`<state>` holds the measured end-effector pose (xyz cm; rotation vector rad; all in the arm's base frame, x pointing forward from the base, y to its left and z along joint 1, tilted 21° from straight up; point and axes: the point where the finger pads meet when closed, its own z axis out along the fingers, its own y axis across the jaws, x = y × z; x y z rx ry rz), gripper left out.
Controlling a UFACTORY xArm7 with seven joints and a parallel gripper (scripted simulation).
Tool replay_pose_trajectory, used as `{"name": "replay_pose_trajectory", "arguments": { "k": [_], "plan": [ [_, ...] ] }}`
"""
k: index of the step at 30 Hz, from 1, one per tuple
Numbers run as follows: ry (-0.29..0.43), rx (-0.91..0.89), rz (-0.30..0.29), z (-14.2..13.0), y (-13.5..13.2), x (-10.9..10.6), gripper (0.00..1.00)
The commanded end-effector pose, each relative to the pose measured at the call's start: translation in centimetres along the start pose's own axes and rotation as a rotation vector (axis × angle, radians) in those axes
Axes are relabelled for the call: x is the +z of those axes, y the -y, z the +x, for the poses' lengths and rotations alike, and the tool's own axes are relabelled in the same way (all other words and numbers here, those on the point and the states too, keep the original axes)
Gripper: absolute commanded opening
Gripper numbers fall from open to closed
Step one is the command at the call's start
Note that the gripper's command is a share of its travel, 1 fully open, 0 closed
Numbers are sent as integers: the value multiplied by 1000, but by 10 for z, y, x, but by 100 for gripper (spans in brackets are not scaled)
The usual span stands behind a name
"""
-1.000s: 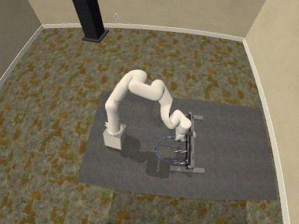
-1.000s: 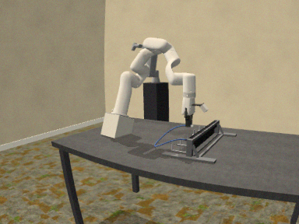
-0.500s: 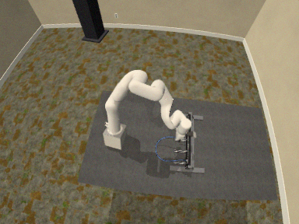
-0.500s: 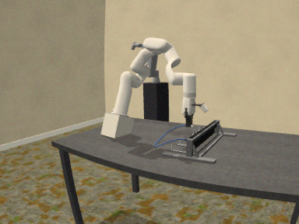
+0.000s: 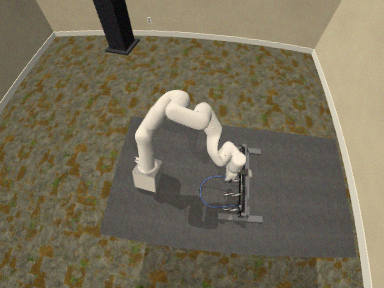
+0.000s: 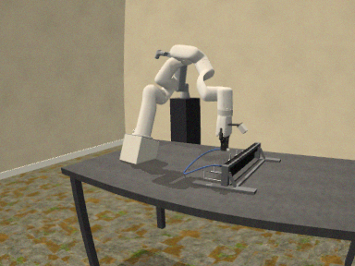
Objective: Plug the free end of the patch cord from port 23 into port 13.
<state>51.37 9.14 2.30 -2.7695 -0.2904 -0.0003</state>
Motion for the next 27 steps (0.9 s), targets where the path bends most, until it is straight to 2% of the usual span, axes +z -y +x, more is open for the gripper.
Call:
{"name": "replay_pose_trajectory", "arguments": {
  "k": [1,27],
  "plan": [
    [-6,0,0,3,-1,-1,0],
    [-7,0,0,27,0,21,0]
  ]
}}
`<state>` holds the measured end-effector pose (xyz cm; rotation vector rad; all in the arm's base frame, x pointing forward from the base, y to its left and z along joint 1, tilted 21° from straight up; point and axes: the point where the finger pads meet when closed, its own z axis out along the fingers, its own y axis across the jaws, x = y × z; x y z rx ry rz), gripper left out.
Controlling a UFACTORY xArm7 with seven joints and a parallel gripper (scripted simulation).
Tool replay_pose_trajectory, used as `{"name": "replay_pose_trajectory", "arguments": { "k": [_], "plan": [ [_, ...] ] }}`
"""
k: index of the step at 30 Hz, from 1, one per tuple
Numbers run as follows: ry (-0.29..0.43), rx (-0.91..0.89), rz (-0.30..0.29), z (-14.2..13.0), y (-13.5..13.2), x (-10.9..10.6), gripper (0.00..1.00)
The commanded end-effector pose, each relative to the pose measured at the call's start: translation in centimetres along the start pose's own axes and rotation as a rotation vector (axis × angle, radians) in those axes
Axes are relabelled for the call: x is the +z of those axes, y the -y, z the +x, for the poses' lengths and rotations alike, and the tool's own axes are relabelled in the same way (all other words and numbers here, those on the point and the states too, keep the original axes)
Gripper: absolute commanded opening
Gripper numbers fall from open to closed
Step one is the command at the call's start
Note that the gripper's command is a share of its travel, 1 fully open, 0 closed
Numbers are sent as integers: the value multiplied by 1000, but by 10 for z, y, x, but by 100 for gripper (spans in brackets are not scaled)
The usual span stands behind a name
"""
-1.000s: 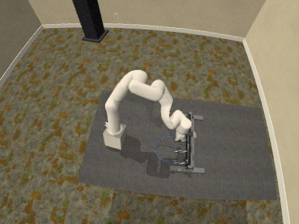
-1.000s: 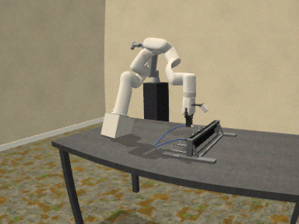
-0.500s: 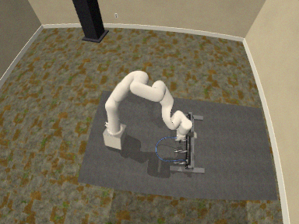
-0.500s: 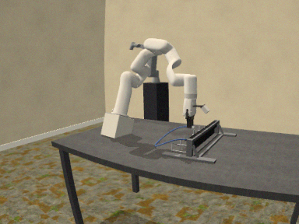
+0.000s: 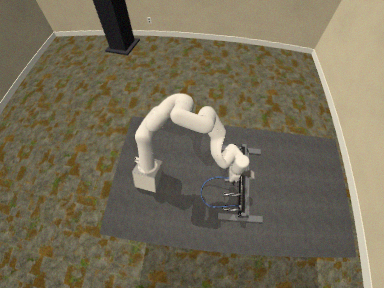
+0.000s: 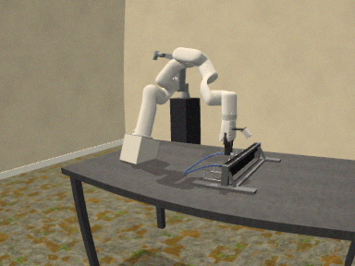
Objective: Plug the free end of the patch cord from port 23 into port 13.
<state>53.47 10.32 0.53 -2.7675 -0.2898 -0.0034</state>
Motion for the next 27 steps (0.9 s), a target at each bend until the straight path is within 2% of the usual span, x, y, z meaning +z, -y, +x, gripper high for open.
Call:
{"name": "replay_pose_trajectory", "arguments": {
  "k": [1,27],
  "plan": [
    [-4,0,-1,6,-1,2,0],
    [-4,0,-1,11,0,6,0]
  ]
}}
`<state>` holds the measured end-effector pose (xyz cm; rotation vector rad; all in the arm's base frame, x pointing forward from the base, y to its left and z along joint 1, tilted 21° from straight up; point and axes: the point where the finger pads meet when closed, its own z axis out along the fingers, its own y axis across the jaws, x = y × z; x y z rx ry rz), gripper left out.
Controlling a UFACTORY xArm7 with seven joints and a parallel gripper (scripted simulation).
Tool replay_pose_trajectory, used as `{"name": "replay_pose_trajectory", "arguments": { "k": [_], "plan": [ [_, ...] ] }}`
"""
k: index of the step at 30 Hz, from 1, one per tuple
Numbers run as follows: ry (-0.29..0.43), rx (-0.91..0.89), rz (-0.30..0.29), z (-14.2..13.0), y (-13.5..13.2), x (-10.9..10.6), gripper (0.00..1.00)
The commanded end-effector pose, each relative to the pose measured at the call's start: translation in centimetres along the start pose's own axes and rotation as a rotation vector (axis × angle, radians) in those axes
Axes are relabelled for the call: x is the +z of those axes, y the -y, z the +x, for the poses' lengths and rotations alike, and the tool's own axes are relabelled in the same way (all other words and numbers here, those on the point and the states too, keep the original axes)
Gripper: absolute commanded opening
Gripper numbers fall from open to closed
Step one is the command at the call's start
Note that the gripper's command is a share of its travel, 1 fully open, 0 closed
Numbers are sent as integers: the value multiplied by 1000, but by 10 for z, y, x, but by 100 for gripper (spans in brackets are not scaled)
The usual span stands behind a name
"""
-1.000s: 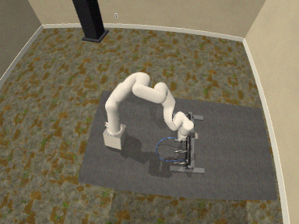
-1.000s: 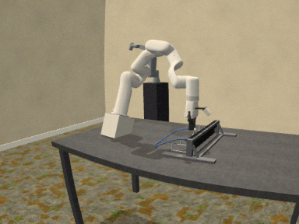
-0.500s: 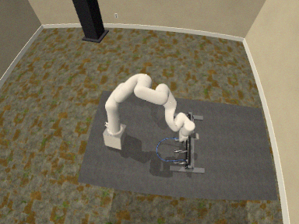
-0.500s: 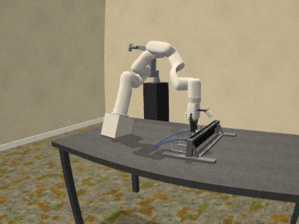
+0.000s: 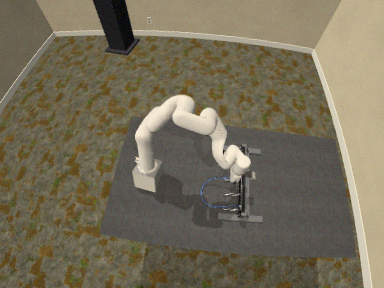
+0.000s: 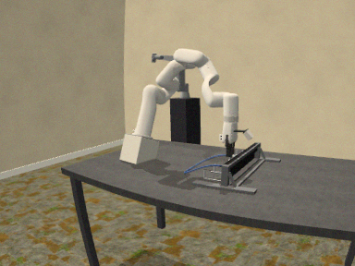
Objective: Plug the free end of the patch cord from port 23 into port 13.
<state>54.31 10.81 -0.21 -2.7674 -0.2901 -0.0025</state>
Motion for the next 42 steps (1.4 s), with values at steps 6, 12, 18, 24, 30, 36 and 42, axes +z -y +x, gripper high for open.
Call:
{"name": "replay_pose_trajectory", "arguments": {
  "k": [6,12,18,24,30,36,42],
  "plan": [
    [-5,0,-2,3,-1,-2,0],
    [-6,0,-1,9,-1,-2,0],
    [-6,0,-1,15,-1,-2,0],
    [-6,0,-1,24,-1,-3,0],
    [-6,0,-1,28,-1,-3,0],
    [-6,0,-2,28,-1,-3,0],
    [-6,0,-2,28,-1,-3,0]
  ]
}}
